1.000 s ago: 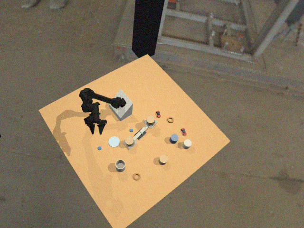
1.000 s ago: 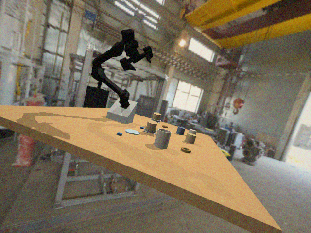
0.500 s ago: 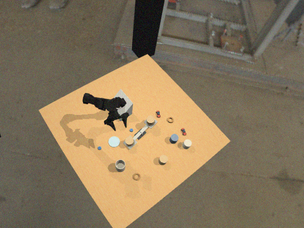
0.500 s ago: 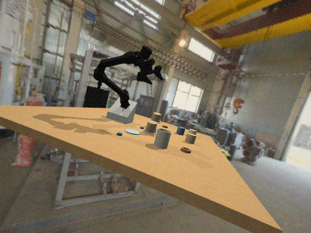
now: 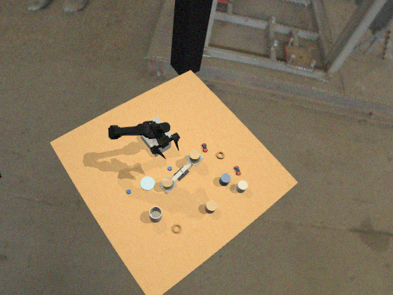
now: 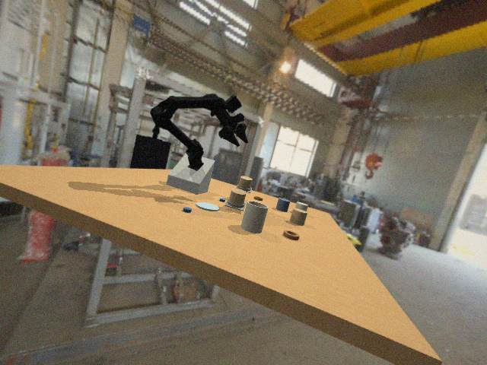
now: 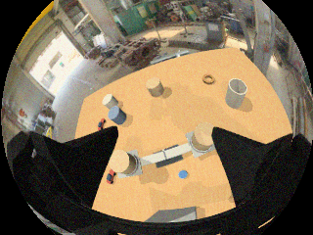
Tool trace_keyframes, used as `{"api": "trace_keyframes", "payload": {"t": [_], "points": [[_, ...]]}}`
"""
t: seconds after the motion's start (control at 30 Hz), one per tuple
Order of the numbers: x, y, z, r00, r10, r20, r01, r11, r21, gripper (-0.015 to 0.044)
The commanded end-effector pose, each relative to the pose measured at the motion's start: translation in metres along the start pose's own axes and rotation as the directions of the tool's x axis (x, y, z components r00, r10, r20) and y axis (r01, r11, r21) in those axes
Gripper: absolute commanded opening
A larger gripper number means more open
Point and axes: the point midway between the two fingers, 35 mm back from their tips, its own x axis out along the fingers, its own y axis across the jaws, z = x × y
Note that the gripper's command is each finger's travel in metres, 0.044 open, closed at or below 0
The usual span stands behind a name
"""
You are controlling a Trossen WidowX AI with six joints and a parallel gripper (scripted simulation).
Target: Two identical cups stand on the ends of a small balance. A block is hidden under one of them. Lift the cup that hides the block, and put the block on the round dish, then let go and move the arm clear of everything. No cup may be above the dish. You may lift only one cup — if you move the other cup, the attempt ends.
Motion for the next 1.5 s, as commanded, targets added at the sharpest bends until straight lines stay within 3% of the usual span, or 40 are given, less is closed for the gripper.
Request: {"api": "trace_keyframes", "payload": {"t": [0.0,0.3,0.5,1.03,1.47], "points": [[0.002,0.015,-0.034,0.999,0.008,-0.044,-0.013,0.991,-0.13,0.044],[0.003,0.026,-0.1,0.995,-0.015,-0.095,-0.025,0.915,-0.402,0.044],[0.003,0.026,-0.104,0.995,-0.02,-0.099,-0.023,0.909,-0.417,0.044],[0.038,0.015,-0.076,0.945,-0.152,-0.289,0.137,0.988,-0.071,0.044],[0.077,-0.009,-0.056,0.868,-0.24,-0.434,0.364,0.903,0.228,0.044]]}}
